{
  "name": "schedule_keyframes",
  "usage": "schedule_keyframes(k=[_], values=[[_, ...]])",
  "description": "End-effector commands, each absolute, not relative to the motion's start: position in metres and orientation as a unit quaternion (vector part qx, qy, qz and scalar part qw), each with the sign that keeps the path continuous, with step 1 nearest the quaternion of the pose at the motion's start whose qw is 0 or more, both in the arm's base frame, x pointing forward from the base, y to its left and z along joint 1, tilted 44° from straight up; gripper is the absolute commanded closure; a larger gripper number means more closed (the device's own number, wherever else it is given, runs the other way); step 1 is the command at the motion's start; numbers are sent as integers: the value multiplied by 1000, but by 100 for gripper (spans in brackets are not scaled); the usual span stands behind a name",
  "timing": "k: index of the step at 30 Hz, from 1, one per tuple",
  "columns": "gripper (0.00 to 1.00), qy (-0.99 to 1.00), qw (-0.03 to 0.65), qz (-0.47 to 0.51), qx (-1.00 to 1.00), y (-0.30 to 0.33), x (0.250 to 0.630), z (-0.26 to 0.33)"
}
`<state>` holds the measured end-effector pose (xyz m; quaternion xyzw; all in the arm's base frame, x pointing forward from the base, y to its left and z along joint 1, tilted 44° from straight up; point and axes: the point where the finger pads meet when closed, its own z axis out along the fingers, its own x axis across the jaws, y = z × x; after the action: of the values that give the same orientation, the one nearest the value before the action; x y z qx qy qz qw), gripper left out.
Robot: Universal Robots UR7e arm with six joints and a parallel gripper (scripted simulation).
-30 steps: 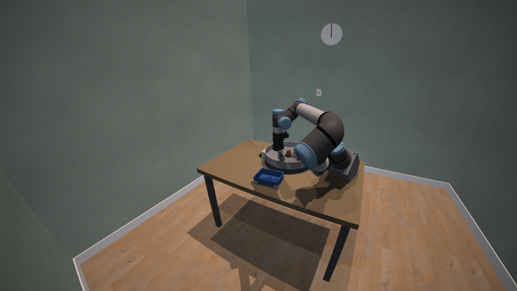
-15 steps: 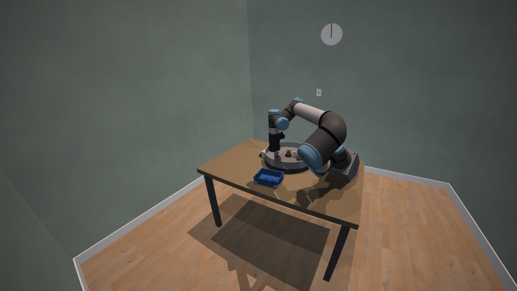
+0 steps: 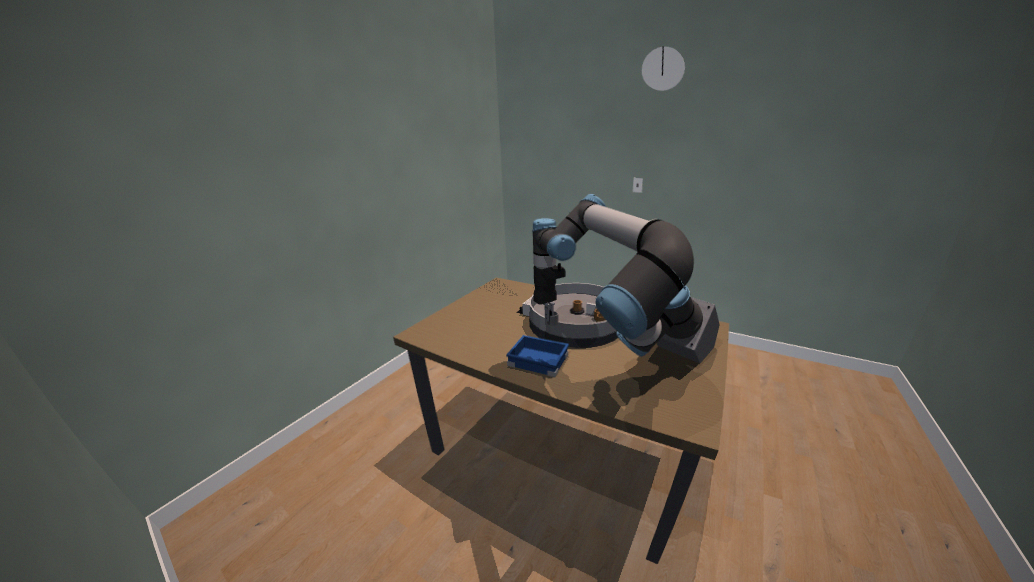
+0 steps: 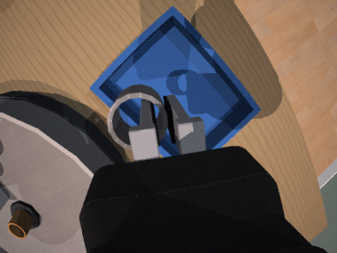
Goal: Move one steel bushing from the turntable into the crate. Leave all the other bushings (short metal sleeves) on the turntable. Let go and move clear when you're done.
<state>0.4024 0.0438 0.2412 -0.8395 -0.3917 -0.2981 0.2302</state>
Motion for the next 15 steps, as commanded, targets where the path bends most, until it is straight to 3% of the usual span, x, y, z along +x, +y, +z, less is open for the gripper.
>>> schedule_keyframes(k=[1, 15], values=[[100, -392, 232, -298, -839, 58, 409, 225], [100, -392, 231, -298, -839, 63, 411, 219]])
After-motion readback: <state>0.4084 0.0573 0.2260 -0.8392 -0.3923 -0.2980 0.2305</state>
